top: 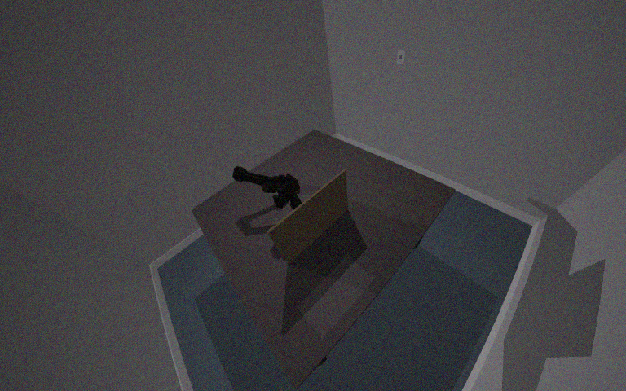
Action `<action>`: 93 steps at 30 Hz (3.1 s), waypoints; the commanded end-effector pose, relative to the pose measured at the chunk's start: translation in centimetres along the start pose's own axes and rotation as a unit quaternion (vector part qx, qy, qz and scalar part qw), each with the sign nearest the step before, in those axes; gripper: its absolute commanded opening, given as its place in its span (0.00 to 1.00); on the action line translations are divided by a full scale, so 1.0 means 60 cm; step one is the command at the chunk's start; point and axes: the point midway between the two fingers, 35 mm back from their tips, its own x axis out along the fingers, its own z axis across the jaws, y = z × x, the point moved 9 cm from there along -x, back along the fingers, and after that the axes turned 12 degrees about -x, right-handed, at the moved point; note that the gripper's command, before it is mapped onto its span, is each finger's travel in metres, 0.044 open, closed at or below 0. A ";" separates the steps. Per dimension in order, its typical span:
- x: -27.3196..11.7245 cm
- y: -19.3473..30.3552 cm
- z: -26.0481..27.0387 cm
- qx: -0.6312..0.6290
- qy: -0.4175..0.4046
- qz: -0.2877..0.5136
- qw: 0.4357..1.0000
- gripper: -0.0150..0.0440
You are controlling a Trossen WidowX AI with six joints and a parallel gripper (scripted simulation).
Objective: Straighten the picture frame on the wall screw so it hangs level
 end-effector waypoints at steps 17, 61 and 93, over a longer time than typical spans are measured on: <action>0.025 -0.002 0.003 -0.001 -0.003 0.000 1.000 0.69; 0.070 -0.001 0.002 -0.001 -0.003 -0.001 1.000 0.69; 0.070 -0.001 0.003 -0.001 -0.003 -0.001 1.000 0.25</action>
